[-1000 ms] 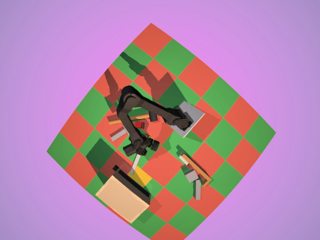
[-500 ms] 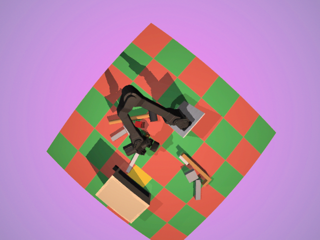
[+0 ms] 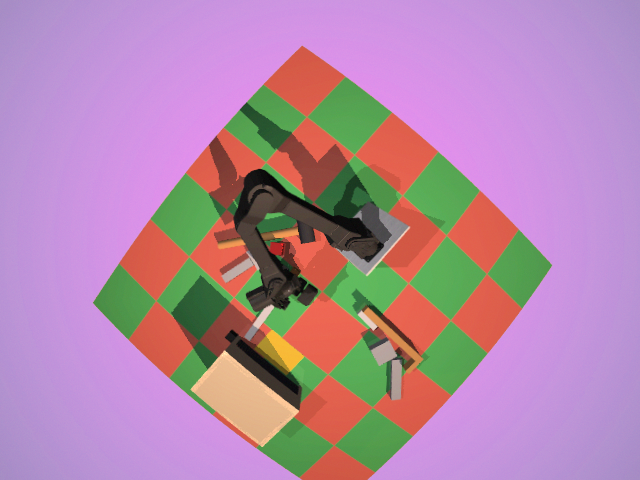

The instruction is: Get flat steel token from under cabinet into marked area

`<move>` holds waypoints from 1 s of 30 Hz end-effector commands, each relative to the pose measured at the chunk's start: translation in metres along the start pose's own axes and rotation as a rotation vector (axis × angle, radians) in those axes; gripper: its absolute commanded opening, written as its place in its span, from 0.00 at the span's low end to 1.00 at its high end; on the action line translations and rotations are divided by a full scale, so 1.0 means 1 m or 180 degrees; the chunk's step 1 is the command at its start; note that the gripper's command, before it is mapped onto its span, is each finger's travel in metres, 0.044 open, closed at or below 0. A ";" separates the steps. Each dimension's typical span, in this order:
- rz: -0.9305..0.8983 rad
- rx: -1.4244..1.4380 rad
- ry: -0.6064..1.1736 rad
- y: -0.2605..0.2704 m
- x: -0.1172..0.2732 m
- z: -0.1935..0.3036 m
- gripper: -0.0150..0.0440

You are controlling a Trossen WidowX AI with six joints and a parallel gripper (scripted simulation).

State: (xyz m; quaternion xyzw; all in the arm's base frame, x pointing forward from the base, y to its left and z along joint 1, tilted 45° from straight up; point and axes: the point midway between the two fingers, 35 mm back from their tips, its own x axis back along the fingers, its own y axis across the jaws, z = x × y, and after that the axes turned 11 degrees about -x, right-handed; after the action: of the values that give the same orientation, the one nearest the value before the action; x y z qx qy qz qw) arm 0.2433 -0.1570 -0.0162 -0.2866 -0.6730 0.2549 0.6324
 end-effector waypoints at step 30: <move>-0.0006 -0.0868 -0.0019 -0.001 0.002 0.000 0.25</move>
State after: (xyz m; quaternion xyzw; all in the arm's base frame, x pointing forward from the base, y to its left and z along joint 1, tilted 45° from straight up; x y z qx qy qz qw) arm 0.2424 -0.1576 -0.0150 -0.3611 -0.6986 0.1720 0.5933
